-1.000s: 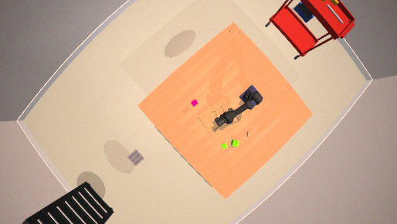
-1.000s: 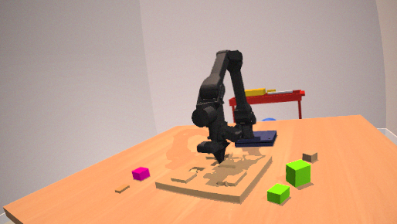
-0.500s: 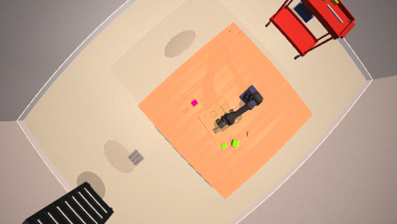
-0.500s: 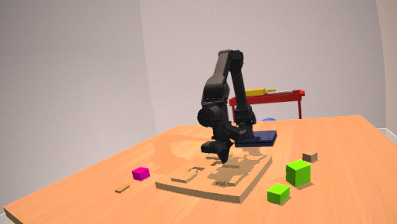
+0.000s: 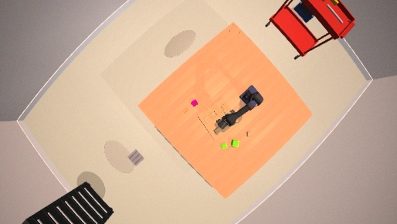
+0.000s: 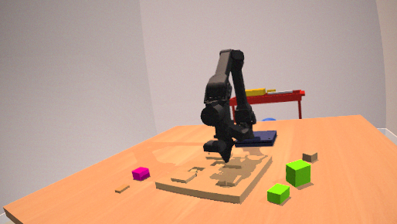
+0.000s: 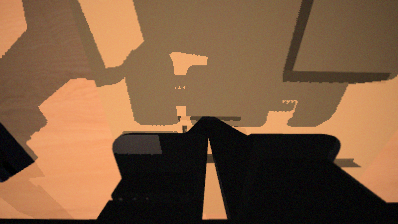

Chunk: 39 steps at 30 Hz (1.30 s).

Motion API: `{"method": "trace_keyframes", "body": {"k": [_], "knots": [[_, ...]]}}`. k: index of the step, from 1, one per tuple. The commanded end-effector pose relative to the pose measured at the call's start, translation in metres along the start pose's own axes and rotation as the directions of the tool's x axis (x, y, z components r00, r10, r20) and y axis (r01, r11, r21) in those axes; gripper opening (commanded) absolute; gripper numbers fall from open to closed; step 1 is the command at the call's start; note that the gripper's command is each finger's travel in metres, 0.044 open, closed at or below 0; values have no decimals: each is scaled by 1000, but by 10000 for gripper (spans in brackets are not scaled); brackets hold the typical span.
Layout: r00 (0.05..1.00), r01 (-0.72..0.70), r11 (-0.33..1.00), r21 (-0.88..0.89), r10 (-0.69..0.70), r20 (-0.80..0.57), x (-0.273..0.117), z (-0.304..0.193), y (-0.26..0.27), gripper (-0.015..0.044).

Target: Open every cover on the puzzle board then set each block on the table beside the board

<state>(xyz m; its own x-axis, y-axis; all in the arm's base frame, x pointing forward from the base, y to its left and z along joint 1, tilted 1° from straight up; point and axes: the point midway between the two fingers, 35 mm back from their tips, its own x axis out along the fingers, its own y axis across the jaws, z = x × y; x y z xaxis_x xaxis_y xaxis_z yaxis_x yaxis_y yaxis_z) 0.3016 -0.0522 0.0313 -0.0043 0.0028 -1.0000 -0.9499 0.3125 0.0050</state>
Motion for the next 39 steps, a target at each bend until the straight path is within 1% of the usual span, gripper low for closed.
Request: {"method": "trace_keyframes", "body": {"k": [1, 32, 33, 34, 36, 39], "knots": [[1000, 5, 1000, -1, -5, 11, -7, 4, -2, 0], [1000, 5, 1000, -1, -5, 11, -47, 8, -1, 0], [1000, 2, 1000, 11, -2, 5, -42, 6, 0, 0], [1000, 1, 998, 61, -2, 5, -42, 5, 2, 0], [1000, 0, 970, 243, -1, 5, -44, 2, 7, 0], [1000, -2, 852, 523, -1, 6, -47, -3, 16, 0]]}}
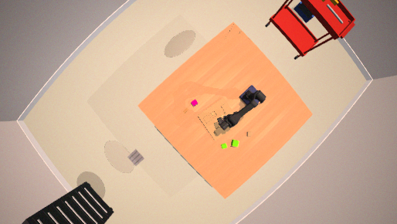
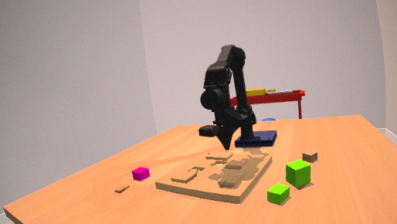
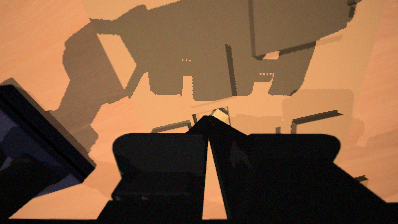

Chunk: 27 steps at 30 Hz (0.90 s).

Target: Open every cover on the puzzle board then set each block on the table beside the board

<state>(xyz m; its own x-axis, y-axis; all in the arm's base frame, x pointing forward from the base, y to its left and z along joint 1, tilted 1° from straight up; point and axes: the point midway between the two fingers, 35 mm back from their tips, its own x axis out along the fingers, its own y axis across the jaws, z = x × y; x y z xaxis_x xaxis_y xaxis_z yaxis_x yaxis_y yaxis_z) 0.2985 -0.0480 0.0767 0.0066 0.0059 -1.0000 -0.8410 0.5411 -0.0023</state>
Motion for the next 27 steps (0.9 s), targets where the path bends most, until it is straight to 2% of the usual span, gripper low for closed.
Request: {"method": "trace_keyframes", "body": {"k": [1, 5, 8, 11, 12, 19, 27], "knots": [[1000, -6, 922, 388, 8, -3, -2, -10, 12, 0], [1000, -4, 693, 721, 8, -3, -5, -19, 22, 0], [1000, -2, 444, 896, 9, -2, -7, -26, 30, 0], [1000, 1, 155, 988, 9, -2, -8, -32, 38, 0], [1000, 2, 60, 998, 9, -2, -9, -34, 40, 0], [1000, 5, -337, 941, 10, -2, -10, -43, 53, 0], [1000, 8, -720, 694, 11, -1, -10, -51, 66, 0]]}}
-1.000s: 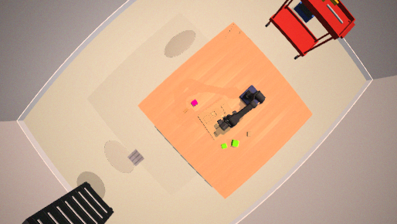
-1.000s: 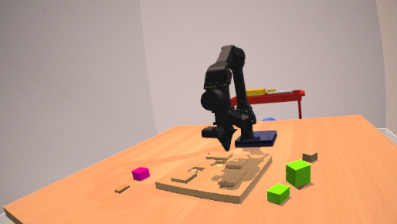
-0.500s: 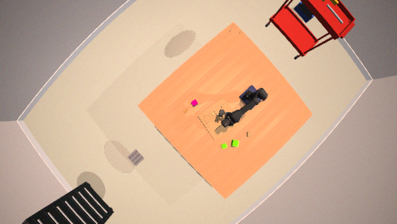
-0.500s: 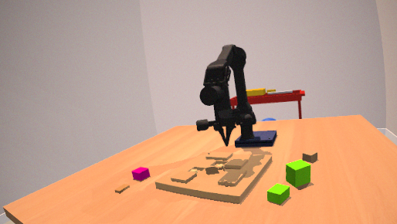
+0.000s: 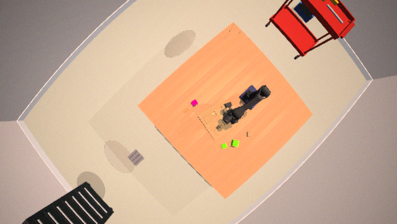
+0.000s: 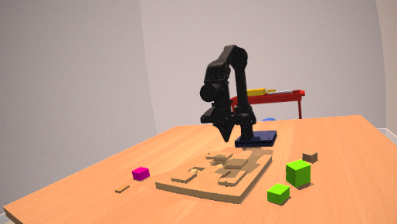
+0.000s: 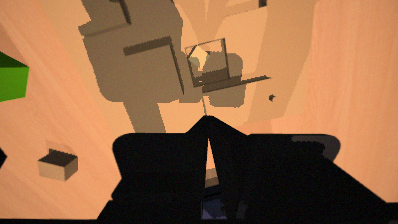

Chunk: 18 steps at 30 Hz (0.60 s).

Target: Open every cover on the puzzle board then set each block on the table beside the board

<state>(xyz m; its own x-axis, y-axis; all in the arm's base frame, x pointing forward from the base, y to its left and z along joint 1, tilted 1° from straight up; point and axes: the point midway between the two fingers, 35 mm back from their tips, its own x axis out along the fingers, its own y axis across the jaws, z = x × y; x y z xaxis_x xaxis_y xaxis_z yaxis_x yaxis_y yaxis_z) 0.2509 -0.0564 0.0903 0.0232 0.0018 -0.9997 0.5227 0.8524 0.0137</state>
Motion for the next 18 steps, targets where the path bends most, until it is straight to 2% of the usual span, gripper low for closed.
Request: {"method": "trace_keyframes", "body": {"k": [1, 9, 18], "knots": [[1000, 25, 635, 772, -5, -27, 3, -32, -19, 0], [1000, 28, 249, 968, -6, -27, 3, -42, -25, 0], [1000, 28, 231, 972, -6, -27, 3, -42, -25, 0]]}}
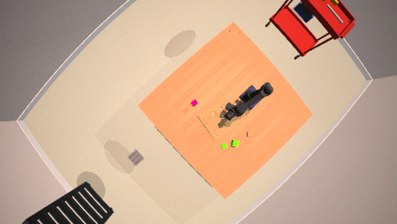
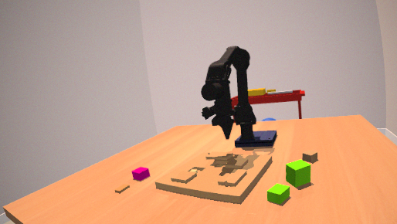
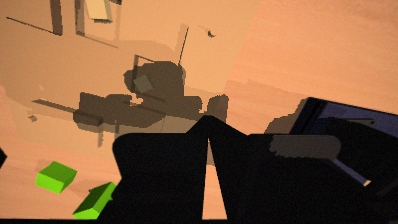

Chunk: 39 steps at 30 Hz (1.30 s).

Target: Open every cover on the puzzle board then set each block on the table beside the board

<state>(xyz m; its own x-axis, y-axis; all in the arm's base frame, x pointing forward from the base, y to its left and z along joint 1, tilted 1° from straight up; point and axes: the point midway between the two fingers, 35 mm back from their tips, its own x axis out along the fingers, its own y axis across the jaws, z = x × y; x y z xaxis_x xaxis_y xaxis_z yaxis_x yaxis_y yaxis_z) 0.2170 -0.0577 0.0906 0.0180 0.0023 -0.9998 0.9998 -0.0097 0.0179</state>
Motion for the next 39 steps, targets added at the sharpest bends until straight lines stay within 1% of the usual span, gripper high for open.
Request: {"method": "trace_keyframes", "body": {"k": [1, 39], "knots": [[1000, 23, 953, 302, -22, -8, 5, -2, -16, 0], [1000, 23, 953, 302, -21, -8, 8, -2, -15, 0]]}}
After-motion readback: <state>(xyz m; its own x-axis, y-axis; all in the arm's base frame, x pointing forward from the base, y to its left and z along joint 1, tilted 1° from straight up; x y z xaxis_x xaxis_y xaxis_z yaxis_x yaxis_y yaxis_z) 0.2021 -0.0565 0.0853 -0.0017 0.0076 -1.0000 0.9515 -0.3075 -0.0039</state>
